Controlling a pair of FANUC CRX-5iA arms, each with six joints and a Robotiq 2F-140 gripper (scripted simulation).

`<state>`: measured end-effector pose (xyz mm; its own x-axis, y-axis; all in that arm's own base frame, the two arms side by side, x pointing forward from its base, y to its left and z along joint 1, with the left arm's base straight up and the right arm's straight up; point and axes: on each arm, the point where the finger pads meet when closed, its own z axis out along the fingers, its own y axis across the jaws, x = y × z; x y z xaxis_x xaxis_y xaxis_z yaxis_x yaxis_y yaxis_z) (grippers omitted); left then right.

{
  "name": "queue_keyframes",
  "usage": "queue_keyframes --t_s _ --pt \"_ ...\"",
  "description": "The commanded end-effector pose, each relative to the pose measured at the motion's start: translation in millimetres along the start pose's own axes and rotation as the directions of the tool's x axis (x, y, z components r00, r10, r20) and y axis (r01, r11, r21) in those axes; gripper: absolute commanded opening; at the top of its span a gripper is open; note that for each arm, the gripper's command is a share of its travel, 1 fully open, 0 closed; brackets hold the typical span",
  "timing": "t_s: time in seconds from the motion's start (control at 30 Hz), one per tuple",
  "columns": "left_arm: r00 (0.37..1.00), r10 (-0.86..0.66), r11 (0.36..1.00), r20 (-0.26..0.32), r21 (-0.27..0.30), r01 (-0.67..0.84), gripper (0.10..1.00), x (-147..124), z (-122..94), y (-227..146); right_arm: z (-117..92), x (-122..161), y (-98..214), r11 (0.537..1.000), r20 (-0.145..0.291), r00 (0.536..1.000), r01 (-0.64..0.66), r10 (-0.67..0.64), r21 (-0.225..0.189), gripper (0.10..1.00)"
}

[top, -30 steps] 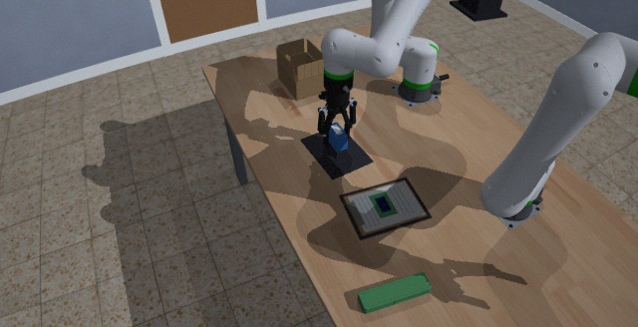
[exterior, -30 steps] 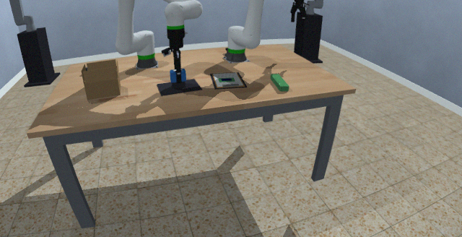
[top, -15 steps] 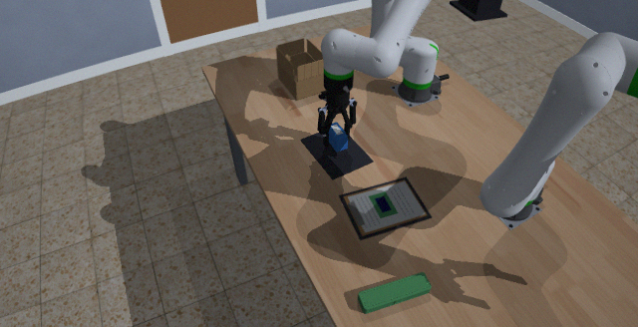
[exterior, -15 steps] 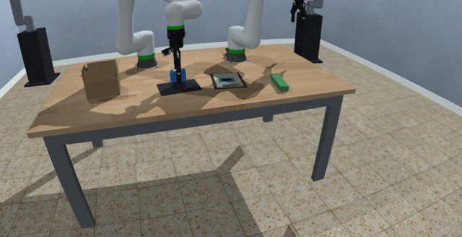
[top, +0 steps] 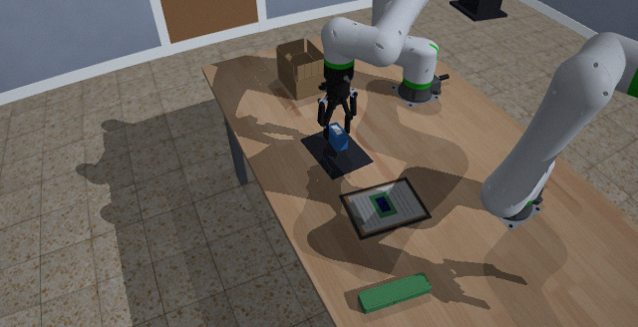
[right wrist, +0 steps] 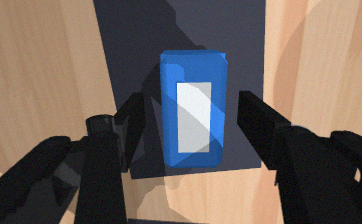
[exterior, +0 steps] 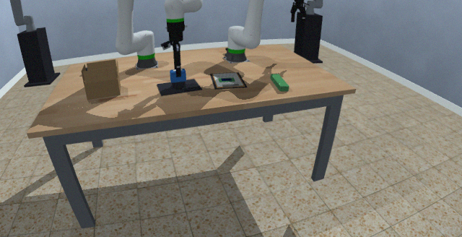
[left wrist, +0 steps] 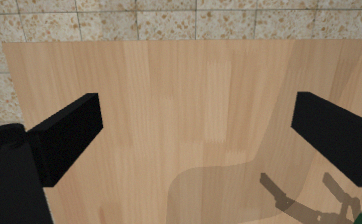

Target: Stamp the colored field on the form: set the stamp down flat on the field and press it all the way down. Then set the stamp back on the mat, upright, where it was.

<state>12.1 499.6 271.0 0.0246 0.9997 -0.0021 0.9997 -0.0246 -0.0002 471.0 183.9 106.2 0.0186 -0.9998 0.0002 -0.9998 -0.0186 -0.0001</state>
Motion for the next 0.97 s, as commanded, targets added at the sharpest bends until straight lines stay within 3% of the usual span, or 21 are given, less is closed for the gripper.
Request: queue_keyframes --t_s 0.0,0.2,0.93 --pt "1.0 0.0 1.0 -0.002 0.0 0.0 1.0 0 -1 0 -28 0 0 1.0 0.0 1.0 0.0 0.0 0.001 0.551" --pt "1.0 0.0 1.0 -0.002 0.0 0.0 1.0 0 -1 0 -53 0 0 1.0 0.0 1.0 0.0 0.0 0.001 0.551" --pt "1.0 0.0 1.0 -0.002 0.0 0.0 1.0 0 -1 0 -54 0 0 1.0 0.0 1.0 0.0 0.0 0.001 0.551"
